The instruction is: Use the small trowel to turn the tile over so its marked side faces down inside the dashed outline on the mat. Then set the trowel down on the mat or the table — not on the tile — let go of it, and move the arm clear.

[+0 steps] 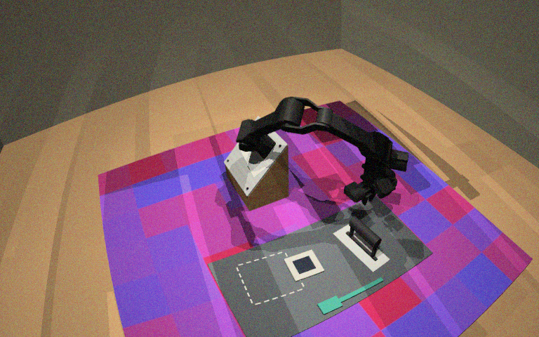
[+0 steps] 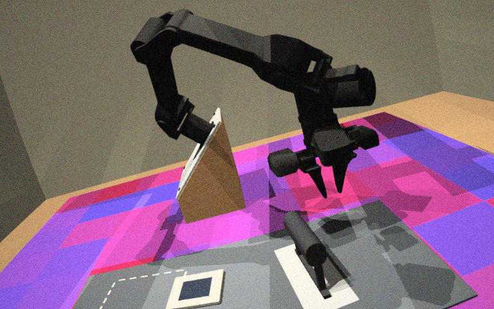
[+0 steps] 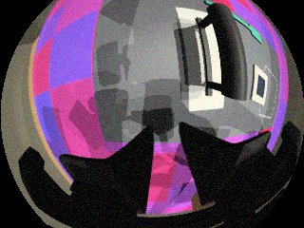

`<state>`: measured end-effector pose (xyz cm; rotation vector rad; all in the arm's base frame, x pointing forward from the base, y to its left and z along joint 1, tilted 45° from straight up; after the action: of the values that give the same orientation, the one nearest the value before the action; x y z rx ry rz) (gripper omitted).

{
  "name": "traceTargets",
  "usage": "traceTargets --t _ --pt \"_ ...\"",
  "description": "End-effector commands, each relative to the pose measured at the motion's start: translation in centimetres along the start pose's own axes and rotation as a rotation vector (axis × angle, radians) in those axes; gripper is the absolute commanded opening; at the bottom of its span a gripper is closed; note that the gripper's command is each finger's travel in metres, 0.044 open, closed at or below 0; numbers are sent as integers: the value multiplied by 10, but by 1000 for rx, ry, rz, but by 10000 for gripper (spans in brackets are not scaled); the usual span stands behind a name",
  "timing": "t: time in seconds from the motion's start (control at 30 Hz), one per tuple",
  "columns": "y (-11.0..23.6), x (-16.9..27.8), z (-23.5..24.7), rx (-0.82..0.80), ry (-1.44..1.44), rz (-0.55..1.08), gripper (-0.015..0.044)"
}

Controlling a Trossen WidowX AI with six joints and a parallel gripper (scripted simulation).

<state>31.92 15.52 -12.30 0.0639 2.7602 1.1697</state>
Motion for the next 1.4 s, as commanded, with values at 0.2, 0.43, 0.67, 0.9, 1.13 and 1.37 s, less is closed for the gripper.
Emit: traceTargets --t 0.2,0.43,0.67,0.9,1.13,1.37 --pt "27 -99 -66 4 -1 0 270" --pt "27 -101 -69 5 -1 0 270" --pt "22 -101 -68 5 -1 0 270" --pt "10 -102 -68 5 -1 0 270" --pt "-1 -102 -68 6 -1 0 270" --pt "-13 -102 -68 7 -1 0 270"
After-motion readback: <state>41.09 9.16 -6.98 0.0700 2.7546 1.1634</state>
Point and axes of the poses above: the point midway between the two fingers, 35 mm back from their tips, its own y axis back along the fingers, its own z axis across the jaws, x = y × z, the point moved 8 cm from there along y, back along the fingers, and after that the axes turned 12 degrees about -y, right-handed, at the moved point
